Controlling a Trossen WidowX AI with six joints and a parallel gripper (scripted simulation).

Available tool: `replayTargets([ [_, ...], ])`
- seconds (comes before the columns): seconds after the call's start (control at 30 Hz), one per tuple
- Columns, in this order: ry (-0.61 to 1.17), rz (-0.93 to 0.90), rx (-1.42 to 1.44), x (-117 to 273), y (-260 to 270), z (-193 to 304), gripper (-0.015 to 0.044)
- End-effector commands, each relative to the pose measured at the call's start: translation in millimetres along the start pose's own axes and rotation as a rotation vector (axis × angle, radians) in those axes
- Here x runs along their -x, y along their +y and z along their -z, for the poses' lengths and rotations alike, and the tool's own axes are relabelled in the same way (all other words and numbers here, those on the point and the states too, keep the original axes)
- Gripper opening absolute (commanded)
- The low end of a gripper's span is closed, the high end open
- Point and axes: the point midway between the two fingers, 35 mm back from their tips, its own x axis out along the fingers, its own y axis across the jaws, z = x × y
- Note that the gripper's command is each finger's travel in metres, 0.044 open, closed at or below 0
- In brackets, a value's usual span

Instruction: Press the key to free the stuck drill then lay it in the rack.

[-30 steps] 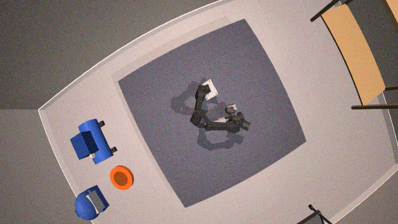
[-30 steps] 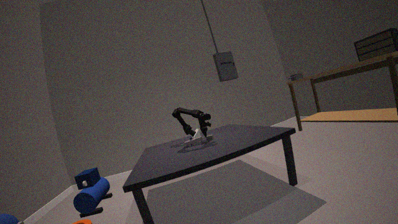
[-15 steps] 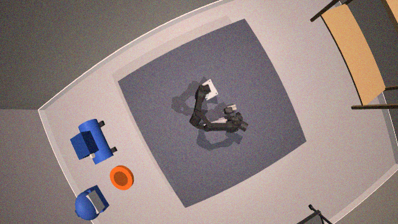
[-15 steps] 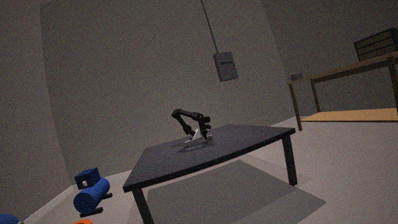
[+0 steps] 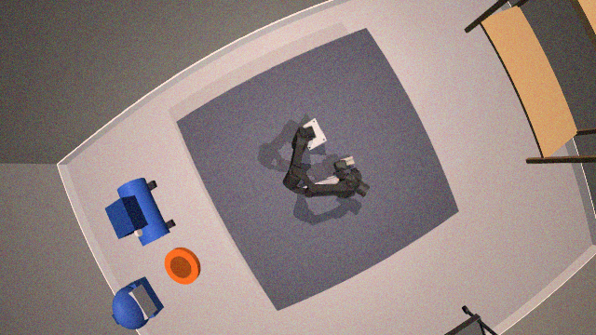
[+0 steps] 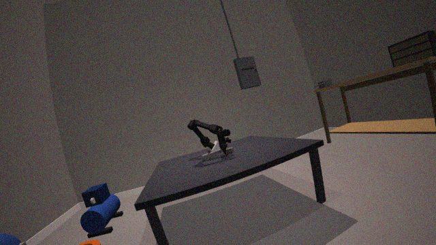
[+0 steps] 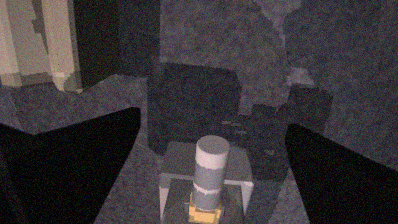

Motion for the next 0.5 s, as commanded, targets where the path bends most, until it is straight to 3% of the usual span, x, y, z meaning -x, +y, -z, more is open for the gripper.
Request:
replayTargets([
  [0.0,0.000,-0.001,-0.001,0.3,-0.3,0.0,0.0282],
  [0.33,0.000,-0.001,-0.001,0.3,-0.3,0.0,0.0020],
  [0.47,0.000,-0.001,-0.001,0.3,-0.3,0.0,0.0000],
])
